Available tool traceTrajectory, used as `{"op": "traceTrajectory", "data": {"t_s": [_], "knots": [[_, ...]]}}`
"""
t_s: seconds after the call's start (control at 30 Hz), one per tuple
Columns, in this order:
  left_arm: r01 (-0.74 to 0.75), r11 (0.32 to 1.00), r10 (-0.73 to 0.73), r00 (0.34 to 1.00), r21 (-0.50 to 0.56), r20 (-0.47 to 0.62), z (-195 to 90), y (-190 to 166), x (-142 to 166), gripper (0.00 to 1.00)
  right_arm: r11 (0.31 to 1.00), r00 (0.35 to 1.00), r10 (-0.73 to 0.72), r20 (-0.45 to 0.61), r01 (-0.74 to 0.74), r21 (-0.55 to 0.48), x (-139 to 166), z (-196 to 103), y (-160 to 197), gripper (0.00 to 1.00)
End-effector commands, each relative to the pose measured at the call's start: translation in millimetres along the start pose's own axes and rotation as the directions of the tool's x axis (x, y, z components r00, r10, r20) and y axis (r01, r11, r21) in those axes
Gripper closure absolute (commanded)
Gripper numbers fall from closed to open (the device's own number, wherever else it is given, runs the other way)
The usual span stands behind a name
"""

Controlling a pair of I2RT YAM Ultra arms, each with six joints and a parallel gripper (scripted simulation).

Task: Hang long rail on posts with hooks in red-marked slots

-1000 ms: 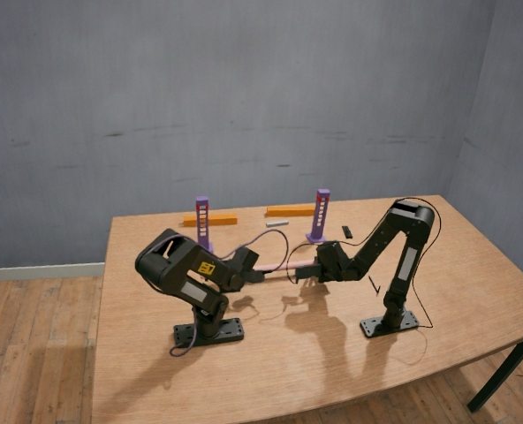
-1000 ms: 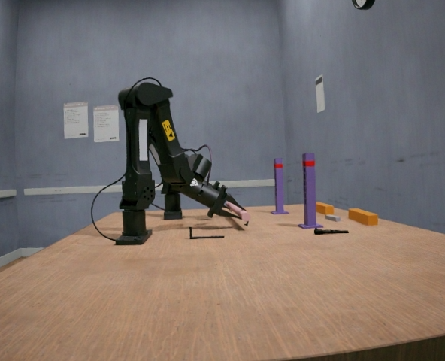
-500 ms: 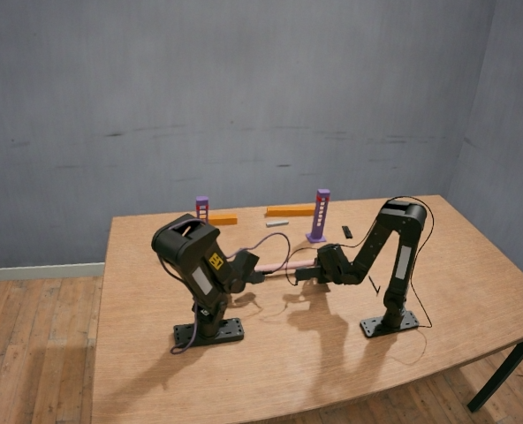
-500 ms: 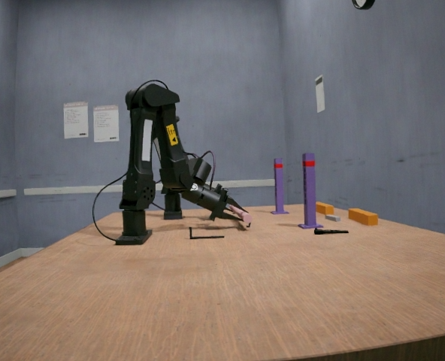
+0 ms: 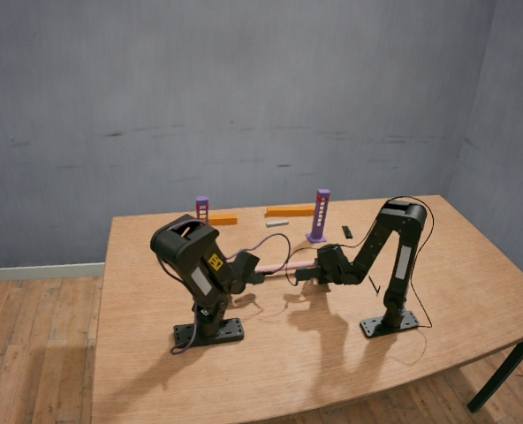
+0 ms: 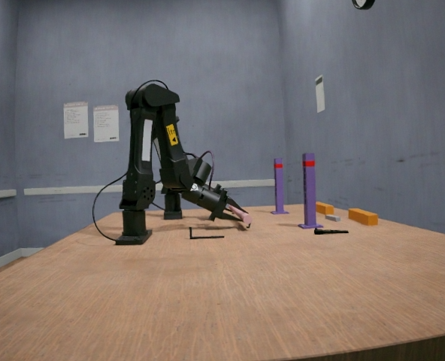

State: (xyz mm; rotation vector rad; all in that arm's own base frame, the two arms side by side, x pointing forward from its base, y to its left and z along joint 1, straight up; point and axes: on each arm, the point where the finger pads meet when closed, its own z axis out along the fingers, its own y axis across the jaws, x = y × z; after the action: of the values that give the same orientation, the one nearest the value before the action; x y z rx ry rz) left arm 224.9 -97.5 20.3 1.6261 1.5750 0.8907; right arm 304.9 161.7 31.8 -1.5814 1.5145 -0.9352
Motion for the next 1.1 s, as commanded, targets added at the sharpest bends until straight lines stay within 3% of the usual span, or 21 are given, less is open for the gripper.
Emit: {"op": "traceTrajectory", "data": {"t_s": [0.0,0.77,0.83,0.93,0.97,1.0,1.07], "knots": [[0.020,1.000,-0.020,1.000,-0.002,0.005,-1.6,1.4,1.3,0.81,0.999,0.999,0.039,0.023,-0.040,0.029,-4.0,-3.4,-12.0,0.81],[0.008,1.000,-0.008,1.000,0.025,0.014,-1.9,-3.3,-1.3,0.81,1.000,1.000,0.008,0.013,-0.008,-0.022,-1.9,-1.1,2.9,0.81],[0.008,1.000,-0.008,1.000,0.025,0.014,-1.9,-3.3,-1.3,0.59,1.000,1.000,0.008,0.013,-0.008,-0.022,-1.9,-1.1,2.9,0.81],[0.015,1.000,-0.015,1.000,0.017,0.014,-2.2,-3.6,-2.3,0.31,1.000,1.000,0.008,0.013,-0.008,-0.022,-1.9,-1.1,2.9,0.47],[0.016,1.000,-0.017,1.000,0.014,0.016,-2.7,-5.6,-2.7,0.30,1.000,1.000,0.008,0.013,-0.008,-0.022,-1.9,-1.1,2.9,0.42],[0.020,1.000,-0.020,1.000,0.010,0.019,-3.2,-6.5,-3.9,0.30,0.999,1.000,-0.003,0.008,0.003,-0.033,1.7,-4.1,6.5,0.31],[0.020,1.000,-0.020,1.000,0.010,0.019,-3.2,-6.5,-3.9,0.30,0.999,1.000,-0.003,0.008,0.003,-0.033,1.7,-4.1,6.5,0.31]]}}
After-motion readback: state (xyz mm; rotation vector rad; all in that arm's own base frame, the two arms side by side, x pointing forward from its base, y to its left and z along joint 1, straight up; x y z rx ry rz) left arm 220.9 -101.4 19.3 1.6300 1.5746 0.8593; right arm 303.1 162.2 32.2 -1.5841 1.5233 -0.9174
